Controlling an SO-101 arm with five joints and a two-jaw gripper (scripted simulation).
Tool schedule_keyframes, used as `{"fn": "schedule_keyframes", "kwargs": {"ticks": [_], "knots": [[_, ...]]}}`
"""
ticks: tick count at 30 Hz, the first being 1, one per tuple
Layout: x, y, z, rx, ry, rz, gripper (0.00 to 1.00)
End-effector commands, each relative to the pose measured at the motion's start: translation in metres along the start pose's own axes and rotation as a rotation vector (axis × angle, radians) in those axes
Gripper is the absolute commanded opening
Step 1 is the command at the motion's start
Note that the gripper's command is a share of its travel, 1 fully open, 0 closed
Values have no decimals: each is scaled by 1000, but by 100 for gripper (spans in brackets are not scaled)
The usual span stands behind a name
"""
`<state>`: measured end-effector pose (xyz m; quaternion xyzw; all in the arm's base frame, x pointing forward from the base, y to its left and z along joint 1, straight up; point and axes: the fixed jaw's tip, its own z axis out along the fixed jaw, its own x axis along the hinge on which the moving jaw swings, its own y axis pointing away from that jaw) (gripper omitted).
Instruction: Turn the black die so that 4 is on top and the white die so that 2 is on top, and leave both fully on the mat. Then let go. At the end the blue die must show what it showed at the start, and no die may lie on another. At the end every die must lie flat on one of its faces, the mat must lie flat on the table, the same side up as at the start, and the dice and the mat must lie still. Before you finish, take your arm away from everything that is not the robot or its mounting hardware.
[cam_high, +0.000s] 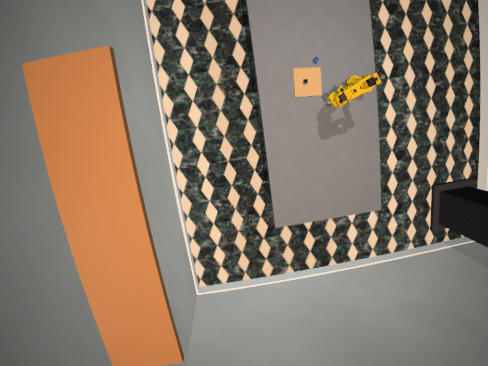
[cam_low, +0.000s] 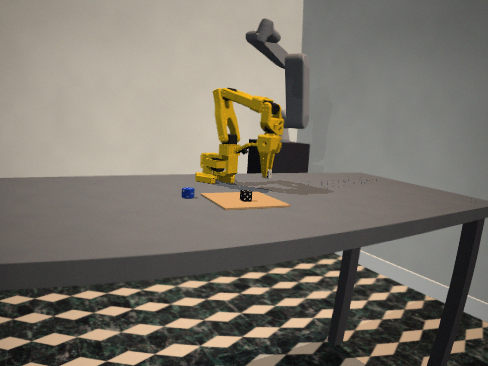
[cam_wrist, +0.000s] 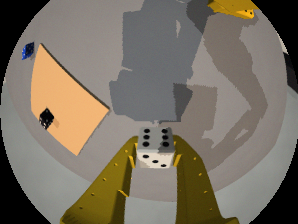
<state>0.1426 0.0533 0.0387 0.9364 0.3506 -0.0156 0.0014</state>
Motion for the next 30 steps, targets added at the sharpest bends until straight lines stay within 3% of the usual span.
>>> {"fn": "schedule_keyframes", "kwargs": {"ticks": [1,30], "knots": [[6,0,-18,-14,50,0,0],[5,0,-23,-14,50,0,0]]}}
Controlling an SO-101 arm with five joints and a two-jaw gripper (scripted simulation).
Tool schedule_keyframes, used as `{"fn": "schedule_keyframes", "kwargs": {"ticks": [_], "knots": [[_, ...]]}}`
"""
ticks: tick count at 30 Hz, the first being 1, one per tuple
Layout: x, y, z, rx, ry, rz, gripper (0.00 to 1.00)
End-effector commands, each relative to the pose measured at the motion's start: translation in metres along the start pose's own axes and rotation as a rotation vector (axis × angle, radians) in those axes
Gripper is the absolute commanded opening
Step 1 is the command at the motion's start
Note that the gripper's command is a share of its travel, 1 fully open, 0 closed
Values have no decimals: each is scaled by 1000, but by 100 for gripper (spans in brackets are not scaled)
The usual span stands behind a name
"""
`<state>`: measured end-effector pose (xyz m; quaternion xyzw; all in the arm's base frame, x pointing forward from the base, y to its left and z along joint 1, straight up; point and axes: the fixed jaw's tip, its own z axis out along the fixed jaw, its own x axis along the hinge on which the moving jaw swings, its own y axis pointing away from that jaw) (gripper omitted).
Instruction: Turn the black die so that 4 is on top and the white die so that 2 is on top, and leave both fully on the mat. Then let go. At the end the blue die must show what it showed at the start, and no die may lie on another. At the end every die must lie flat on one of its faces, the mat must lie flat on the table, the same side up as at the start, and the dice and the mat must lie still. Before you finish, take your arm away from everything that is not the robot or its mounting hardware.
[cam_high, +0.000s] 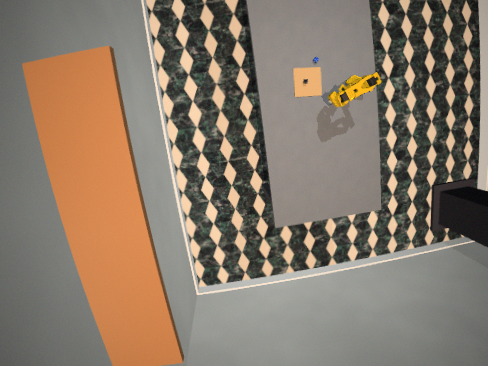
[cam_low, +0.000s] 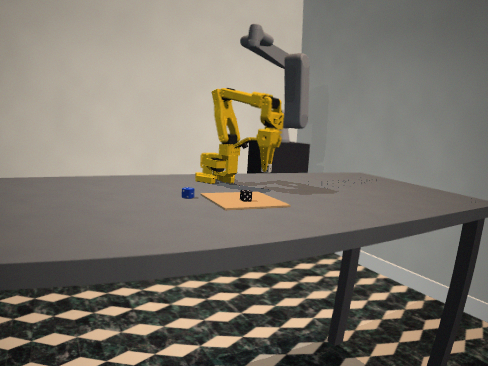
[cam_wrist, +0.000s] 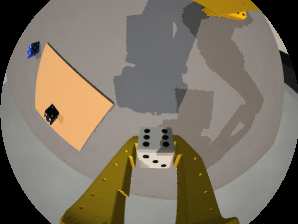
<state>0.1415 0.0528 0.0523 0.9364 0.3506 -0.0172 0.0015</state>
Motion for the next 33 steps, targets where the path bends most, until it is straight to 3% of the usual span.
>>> {"fn": "schedule_keyframes", "kwargs": {"ticks": [1,16,33], "knots": [[6,1,-9,-15,53,1,0],[5,1,-9,-13,54,93,0],[3,0,-9,-3,55,455,0]]}}
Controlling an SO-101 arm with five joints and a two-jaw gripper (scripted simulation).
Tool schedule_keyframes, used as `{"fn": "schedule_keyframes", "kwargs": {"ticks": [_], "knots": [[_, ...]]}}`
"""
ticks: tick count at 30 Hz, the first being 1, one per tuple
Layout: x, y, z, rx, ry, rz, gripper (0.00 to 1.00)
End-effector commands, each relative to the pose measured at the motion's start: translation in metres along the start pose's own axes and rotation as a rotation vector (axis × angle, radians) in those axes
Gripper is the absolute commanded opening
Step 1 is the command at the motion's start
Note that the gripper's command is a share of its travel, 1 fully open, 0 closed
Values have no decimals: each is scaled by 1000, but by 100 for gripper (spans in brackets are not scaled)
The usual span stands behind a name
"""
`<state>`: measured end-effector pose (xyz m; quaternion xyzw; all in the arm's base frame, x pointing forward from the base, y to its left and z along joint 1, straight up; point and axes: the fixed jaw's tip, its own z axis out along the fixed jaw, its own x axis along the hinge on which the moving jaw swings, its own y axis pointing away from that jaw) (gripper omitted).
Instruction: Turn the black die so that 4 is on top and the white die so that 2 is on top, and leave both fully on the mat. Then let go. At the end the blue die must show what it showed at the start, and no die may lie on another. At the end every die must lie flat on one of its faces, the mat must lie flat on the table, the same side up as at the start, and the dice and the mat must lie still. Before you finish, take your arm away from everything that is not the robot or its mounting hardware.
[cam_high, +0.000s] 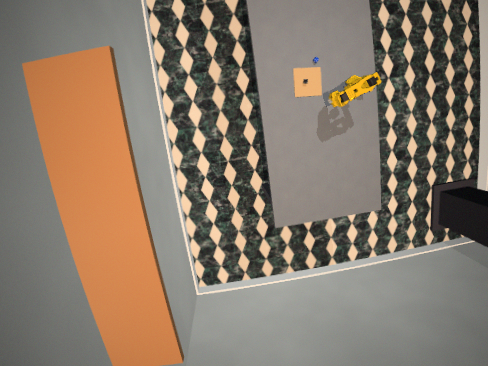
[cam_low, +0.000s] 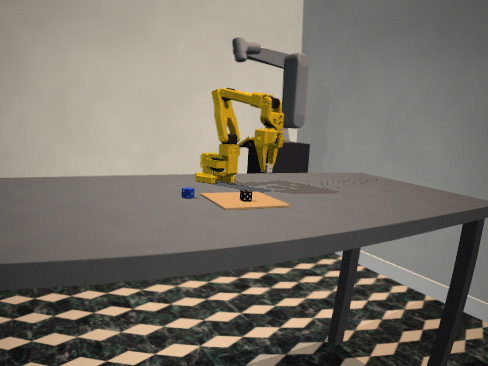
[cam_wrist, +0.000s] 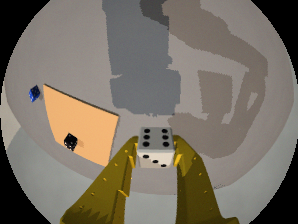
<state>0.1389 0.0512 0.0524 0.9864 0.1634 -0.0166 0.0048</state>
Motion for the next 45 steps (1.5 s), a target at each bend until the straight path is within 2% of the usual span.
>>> {"fn": "schedule_keyframes", "kwargs": {"ticks": [1,30,32,45], "knots": [[5,-2,-9,9,54,100,0],[-1,-6,-9,35,46,1086,0],[-1,-6,-9,35,46,1086,0],[-2,-8,-9,43,42,1384,0]]}}
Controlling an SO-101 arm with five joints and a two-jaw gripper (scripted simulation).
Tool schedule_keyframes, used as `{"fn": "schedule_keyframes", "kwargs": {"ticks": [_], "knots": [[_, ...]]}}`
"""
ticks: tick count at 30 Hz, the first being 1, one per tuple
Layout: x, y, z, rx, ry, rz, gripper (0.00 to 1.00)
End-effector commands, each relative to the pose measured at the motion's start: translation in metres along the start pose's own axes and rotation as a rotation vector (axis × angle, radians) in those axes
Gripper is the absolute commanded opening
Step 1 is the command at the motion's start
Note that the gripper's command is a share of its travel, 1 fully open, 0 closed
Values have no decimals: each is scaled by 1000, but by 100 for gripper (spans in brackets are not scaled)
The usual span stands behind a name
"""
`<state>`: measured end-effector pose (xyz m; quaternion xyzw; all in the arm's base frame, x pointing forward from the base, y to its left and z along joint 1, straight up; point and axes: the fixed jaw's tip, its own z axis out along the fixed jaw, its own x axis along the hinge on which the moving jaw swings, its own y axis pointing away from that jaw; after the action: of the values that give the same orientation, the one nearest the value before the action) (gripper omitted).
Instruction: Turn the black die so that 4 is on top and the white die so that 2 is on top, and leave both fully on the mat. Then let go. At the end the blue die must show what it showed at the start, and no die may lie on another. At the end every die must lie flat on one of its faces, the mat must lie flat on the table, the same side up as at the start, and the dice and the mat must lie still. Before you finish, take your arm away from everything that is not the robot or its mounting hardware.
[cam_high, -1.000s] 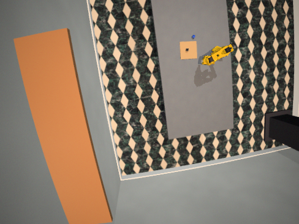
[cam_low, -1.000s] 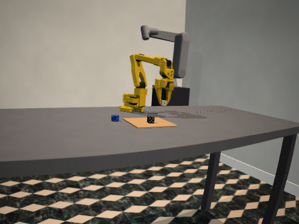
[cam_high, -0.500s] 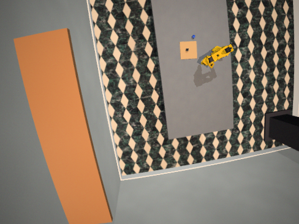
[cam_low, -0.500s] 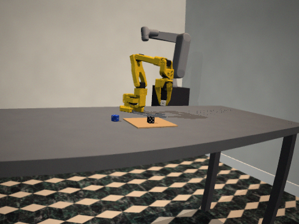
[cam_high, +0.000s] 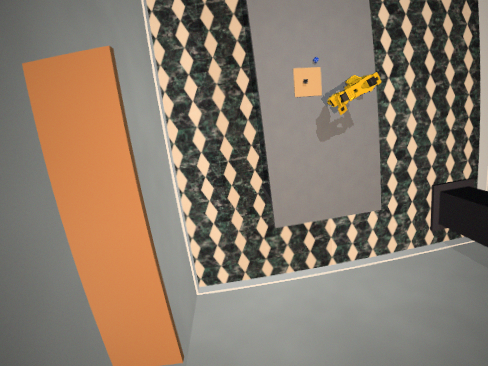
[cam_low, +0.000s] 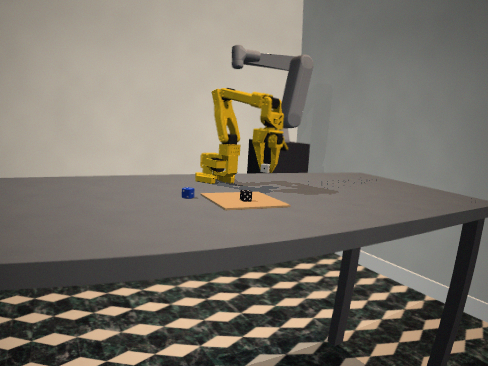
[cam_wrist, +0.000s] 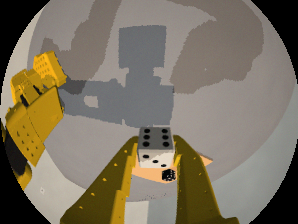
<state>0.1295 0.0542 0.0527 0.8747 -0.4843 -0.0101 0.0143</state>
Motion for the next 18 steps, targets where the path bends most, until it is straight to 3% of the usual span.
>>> {"fn": "schedule_keyframes", "kwargs": {"ticks": [1,18], "knots": [[-1,-6,-9,55,5,59,0],[-1,-6,-9,55,3,138,0]]}}
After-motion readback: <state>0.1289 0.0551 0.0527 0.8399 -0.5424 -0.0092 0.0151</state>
